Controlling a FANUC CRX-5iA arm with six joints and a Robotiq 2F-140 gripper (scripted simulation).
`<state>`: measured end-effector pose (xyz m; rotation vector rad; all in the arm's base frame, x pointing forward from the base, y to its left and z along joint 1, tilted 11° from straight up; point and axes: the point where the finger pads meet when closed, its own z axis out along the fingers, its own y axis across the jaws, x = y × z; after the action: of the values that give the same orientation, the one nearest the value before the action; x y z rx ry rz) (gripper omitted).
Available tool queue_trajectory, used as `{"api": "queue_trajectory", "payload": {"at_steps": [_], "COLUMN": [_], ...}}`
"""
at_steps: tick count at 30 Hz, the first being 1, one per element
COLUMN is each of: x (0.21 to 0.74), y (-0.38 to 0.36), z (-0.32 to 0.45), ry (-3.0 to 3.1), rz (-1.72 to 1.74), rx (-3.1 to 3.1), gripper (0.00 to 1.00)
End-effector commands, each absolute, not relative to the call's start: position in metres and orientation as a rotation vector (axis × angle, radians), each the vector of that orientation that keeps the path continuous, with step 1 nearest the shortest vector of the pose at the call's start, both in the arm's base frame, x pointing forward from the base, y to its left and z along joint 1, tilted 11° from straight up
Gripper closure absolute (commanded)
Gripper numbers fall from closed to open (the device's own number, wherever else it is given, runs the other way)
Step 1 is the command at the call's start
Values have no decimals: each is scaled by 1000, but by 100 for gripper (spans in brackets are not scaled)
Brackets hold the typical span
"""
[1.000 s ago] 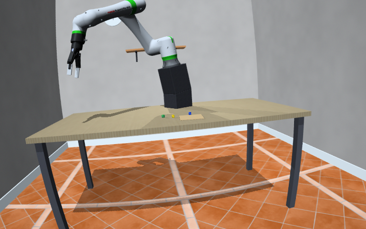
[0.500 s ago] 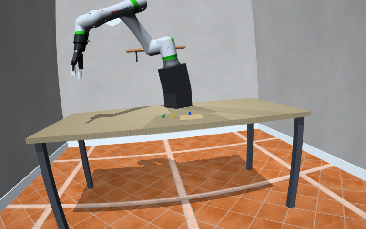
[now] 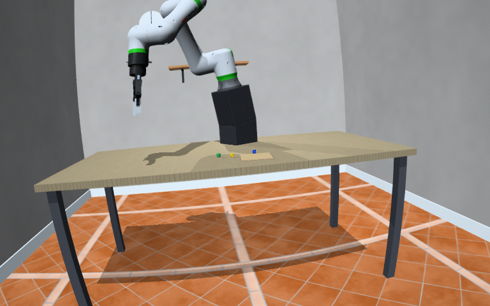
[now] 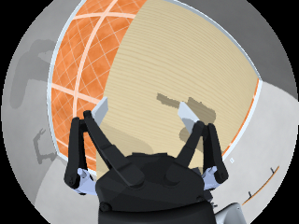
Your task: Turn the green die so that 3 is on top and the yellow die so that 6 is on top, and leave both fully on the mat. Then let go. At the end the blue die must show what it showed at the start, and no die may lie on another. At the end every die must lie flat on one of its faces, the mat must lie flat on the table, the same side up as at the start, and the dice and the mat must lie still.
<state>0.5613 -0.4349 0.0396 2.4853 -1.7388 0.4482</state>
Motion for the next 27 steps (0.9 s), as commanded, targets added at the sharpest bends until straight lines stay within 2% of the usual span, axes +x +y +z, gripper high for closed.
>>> {"api": "queue_trajectory", "payload": {"at_steps": [1,2,4,6,7,9,10,13,14,16,17,27], "x": [568,568,566,566,561,560,552,550,538,538,524,478], "y": [-380,-380,-335,-335,-298,-293,-265,-253,-221,-219,-191,-123], "z": [14,14,-7,-7,-25,-27,-41,-46,-61,-62,-75,-109], "ry": [-1650,-1650,-1567,-1567,-1481,-1481,-1397,-1397,-1317,-1317,-1244,-1048], "rz": [427,427,399,399,372,372,346,346,322,322,301,245], "rx": [2538,2538,2589,2589,2638,2638,2682,2682,2721,2721,2754,2832], "gripper": [0,0,0,0,0,0,0,0,0,0,0,0]}}
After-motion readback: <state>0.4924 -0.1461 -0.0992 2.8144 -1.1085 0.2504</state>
